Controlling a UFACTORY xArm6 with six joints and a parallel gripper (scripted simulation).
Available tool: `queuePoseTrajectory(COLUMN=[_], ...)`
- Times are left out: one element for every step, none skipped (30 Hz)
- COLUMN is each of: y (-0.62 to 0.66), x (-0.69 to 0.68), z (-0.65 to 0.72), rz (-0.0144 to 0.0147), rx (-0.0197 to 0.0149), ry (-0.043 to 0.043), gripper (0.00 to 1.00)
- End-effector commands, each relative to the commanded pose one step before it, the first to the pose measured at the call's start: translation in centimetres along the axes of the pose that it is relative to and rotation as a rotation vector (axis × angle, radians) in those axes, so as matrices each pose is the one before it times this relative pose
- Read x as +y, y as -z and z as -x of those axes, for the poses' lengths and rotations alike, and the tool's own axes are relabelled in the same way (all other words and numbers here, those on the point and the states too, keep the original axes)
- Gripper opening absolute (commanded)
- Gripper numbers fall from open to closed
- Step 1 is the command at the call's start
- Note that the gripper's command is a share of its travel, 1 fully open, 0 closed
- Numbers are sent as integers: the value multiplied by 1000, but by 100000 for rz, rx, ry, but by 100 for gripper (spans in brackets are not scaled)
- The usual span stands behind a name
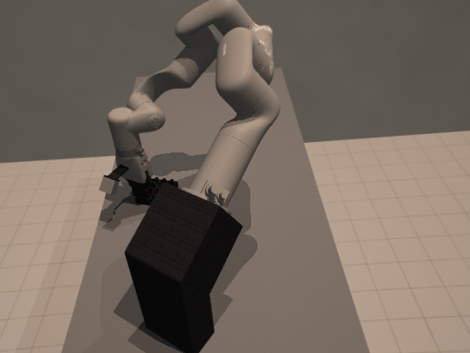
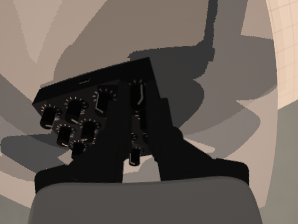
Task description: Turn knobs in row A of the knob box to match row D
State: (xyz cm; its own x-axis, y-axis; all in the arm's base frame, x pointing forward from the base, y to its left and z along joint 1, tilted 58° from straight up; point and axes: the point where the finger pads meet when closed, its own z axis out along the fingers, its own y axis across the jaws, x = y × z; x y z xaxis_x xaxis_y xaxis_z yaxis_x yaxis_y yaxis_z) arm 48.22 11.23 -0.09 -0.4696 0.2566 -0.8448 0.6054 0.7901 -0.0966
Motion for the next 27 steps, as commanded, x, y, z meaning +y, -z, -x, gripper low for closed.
queuePoseTrajectory(y=[81, 0, 0, 0, 0, 0, 0, 0, 0, 0, 0, 0, 0, 0, 0, 0, 0, 0, 0, 0, 0, 0, 0, 0, 0, 0, 0], x=[92, 0, 0, 0, 0, 0, 0, 0, 0, 0, 0, 0, 0, 0, 0, 0, 0, 0, 0, 0, 0, 0, 0, 0, 0, 0, 0], z=[15, 0, 0, 0, 0, 0, 0, 0, 0, 0, 0, 0, 0, 0, 0, 0, 0, 0, 0, 0, 0, 0, 0, 0, 0, 0, 0], rz=[-139, 0, 0, 0, 0, 0, 0, 0, 0, 0, 0, 0, 0, 0, 0, 0, 0, 0, 0, 0, 0, 0, 0, 0, 0, 0, 0], rx=[286, 0, 0, 0, 0, 0, 0, 0, 0, 0, 0, 0, 0, 0, 0, 0, 0, 0, 0, 0, 0, 0, 0, 0, 0, 0, 0], ry=[8921, 1573, 1503, 1432, 1360, 1288, 1216, 1143, 1071, 999, 0, 0, 928, 858, 788, 720, 653, 588, 525, 464, 406, 350, 298, 249, 203, 161, 123], gripper=[8, 8, 8, 8, 8, 8, 8, 8, 8, 8, 8, 8, 8, 8, 8, 8, 8, 8, 8, 8, 8, 8, 8, 8, 8, 8, 8])
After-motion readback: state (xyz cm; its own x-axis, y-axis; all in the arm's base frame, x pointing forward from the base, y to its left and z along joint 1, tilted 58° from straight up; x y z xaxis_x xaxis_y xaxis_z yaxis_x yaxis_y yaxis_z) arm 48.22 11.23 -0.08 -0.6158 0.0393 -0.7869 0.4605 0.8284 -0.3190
